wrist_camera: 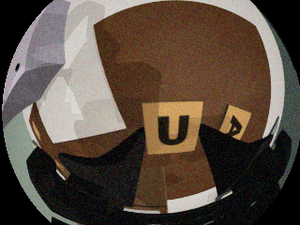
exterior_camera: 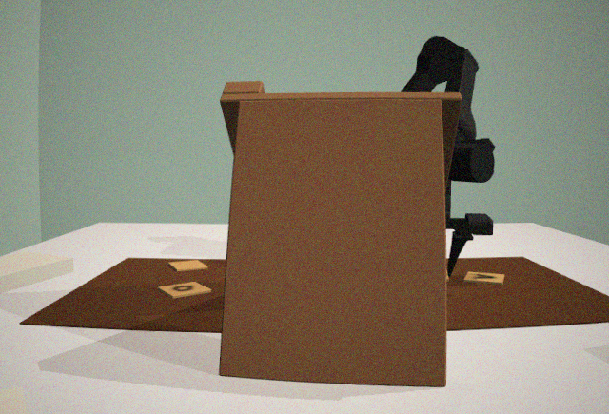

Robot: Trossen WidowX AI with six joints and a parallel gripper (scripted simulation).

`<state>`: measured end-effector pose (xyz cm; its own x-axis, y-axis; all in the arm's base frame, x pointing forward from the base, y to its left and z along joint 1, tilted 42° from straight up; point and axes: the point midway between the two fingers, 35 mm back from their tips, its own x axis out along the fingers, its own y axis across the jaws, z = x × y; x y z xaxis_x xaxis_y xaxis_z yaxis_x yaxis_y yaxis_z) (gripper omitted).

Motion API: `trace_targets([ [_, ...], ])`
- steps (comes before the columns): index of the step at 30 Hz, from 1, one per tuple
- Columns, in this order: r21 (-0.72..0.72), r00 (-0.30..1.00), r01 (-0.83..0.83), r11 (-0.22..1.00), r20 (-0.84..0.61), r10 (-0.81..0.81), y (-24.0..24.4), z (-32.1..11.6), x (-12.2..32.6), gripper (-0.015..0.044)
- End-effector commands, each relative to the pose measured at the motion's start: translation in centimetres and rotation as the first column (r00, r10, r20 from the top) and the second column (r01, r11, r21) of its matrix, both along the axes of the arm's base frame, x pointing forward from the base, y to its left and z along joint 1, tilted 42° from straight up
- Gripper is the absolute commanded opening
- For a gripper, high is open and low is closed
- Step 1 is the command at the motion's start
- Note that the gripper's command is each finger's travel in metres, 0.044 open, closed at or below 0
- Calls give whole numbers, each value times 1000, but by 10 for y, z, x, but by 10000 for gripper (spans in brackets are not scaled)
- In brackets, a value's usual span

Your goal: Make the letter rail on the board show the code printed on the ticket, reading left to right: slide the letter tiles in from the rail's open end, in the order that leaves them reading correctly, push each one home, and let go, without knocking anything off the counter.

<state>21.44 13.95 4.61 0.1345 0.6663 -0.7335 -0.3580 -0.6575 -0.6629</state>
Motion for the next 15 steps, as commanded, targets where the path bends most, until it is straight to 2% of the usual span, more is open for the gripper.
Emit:
trace_targets([
  [1,-3,1000,4,1000,0,-4,-2,2,0,128],
  [6,-3,1000,4,1000,-1,-4,-4,3,-1,0],
  [15,-3,1000,4,1000,-1,-4,-7,4,-3,0],
])
